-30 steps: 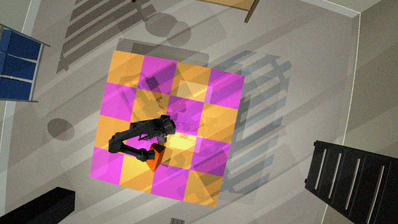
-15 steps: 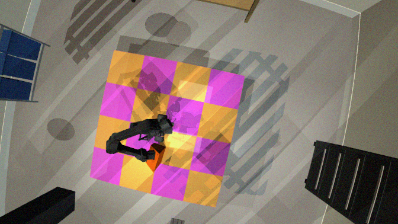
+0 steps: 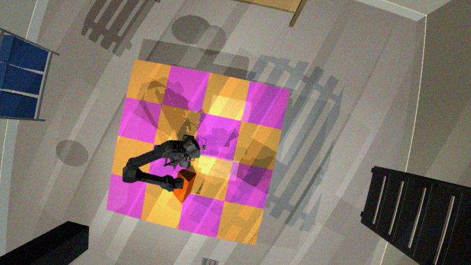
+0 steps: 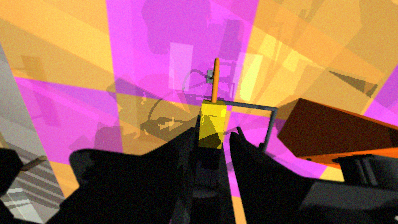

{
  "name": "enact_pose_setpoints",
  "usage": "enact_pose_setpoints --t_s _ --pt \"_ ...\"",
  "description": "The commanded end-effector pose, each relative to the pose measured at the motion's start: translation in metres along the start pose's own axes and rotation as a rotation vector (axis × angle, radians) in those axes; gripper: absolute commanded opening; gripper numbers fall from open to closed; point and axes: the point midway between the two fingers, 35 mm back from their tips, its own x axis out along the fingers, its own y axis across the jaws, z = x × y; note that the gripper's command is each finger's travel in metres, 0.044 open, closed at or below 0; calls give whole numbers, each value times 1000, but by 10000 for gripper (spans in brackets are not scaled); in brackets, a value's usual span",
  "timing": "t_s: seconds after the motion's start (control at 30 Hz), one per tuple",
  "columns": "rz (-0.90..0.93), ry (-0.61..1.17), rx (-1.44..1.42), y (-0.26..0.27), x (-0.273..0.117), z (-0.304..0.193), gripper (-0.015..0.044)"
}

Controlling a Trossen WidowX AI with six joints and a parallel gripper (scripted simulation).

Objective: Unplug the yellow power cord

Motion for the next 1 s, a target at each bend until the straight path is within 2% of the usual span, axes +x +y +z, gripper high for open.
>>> enact_pose_setpoints --t_s 0.0,0.33,0.43,0.73,0.77,0.97 --pt "0 4 5 -1 2 -2 160" --pt "0 4 5 0 12 -2 160" --pt "-2 2 2 -1 10 -2 81" --pt "-2 2 2 -1 10 -2 21" --pt "-2 2 2 -1 10 -2 0" --pt "-1 2 2 0 10 5 0"
